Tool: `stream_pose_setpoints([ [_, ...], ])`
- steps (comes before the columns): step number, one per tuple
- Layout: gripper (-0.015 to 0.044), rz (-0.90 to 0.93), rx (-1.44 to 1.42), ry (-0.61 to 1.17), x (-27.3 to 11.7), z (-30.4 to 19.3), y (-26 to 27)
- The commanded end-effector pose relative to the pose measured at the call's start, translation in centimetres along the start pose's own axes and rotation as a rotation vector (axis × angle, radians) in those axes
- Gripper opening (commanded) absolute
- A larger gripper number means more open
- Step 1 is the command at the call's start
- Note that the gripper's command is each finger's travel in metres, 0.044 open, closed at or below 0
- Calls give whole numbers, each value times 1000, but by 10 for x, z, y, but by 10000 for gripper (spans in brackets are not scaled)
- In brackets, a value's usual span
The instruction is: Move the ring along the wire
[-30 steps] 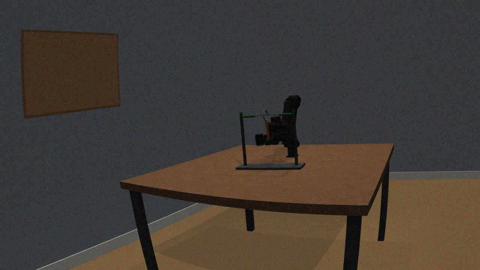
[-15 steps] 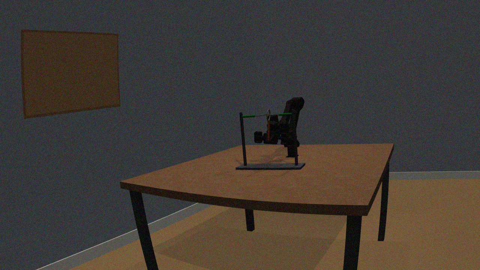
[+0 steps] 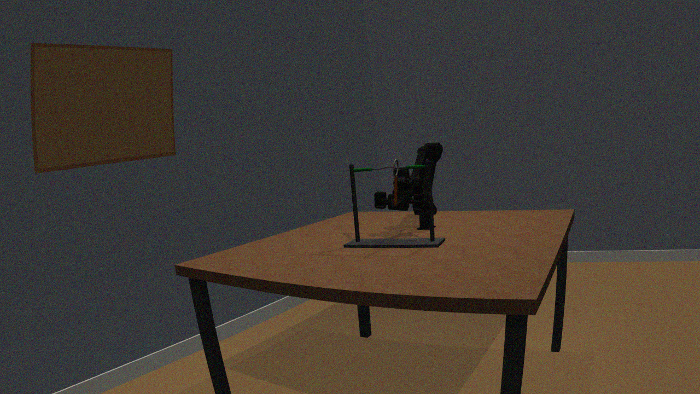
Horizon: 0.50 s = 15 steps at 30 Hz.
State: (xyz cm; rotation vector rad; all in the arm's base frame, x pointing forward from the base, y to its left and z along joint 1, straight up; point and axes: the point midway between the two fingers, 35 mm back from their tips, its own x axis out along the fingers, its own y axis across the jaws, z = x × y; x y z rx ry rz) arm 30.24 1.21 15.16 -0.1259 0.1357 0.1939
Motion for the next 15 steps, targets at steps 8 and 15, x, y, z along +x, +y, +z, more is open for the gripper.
stream_pose_setpoints([
  [8,-150,-23,61,66,-9,1,16],
  [15,-150,-39,102,81,-11,2,30],
])
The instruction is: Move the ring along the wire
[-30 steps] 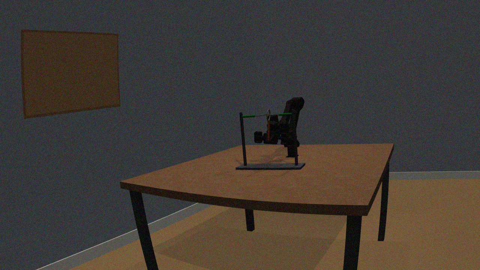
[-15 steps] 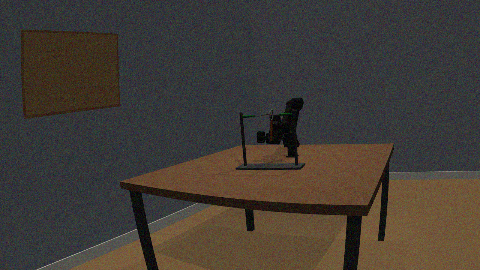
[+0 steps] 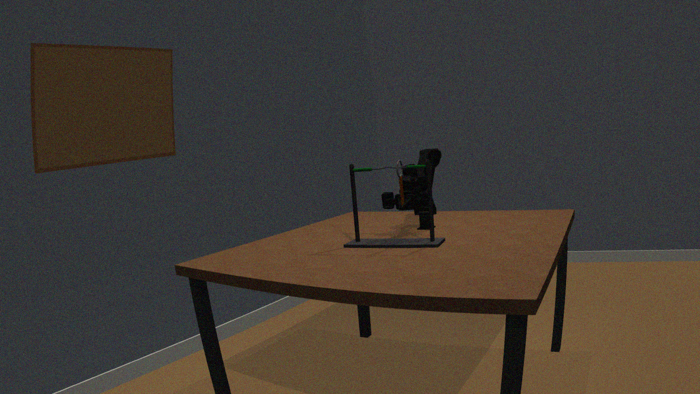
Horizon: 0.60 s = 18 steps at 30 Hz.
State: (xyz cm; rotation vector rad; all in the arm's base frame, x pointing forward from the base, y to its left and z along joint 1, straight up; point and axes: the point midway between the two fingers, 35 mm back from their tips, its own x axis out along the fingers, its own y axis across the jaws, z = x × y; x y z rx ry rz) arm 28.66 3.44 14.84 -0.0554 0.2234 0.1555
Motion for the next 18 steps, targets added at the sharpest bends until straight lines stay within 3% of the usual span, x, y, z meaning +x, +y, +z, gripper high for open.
stream_pose_setpoints([
  [1,-150,-12,25,-2,-1,4,7],
  [18,-150,-17,46,-5,-1,4,26],
])
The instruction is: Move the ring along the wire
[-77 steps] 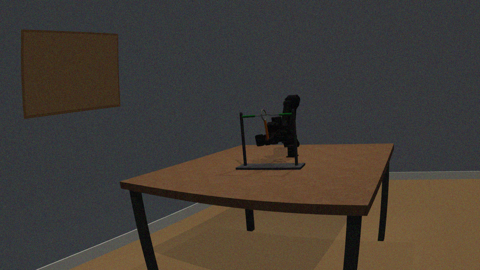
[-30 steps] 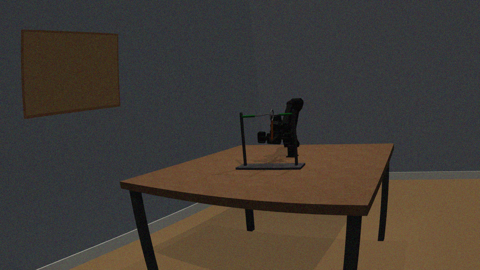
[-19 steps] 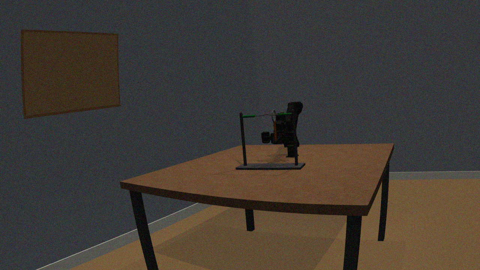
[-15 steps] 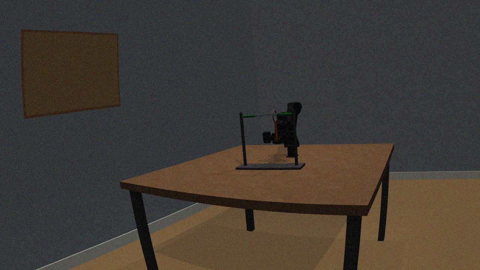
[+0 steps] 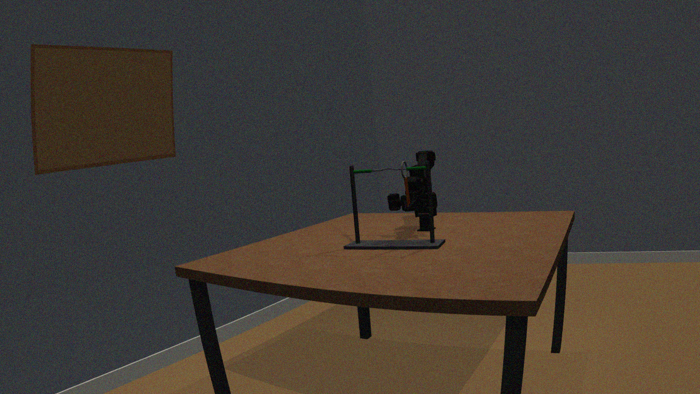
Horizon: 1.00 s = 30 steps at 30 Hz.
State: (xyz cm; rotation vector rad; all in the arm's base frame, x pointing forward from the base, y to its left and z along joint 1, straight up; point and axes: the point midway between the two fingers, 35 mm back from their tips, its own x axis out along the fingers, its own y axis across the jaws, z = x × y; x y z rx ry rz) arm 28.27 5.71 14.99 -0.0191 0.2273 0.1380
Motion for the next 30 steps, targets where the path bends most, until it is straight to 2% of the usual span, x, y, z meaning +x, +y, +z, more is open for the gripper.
stream_pose_setpoints([
  [1,-150,-4,8,-7,0,2,4],
  [30,-150,-2,12,-12,1,1,31],
])
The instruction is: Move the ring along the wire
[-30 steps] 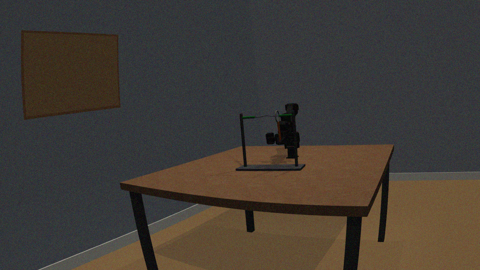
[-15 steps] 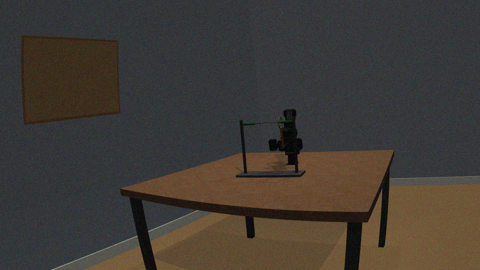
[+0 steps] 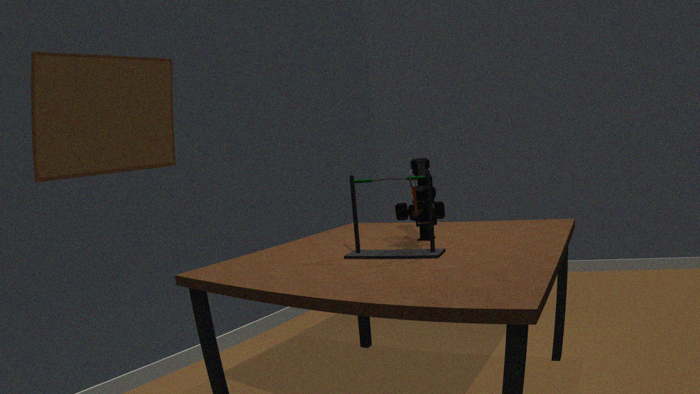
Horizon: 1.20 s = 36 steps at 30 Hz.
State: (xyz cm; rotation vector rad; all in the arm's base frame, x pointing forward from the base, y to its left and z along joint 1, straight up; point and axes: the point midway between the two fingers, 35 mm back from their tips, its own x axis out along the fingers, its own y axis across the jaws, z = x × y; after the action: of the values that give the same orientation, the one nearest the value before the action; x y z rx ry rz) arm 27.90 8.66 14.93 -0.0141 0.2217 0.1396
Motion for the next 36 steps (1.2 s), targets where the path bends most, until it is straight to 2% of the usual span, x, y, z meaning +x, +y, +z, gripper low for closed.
stream_pose_setpoints([
  [1,-150,-4,8,-6,1,0,1],
  [13,-150,-4,8,-6,5,-17,1],
  [32,-150,-4,8,-6,5,-18,1],
  [36,-45,0,2,-5,5,-17,2],
])
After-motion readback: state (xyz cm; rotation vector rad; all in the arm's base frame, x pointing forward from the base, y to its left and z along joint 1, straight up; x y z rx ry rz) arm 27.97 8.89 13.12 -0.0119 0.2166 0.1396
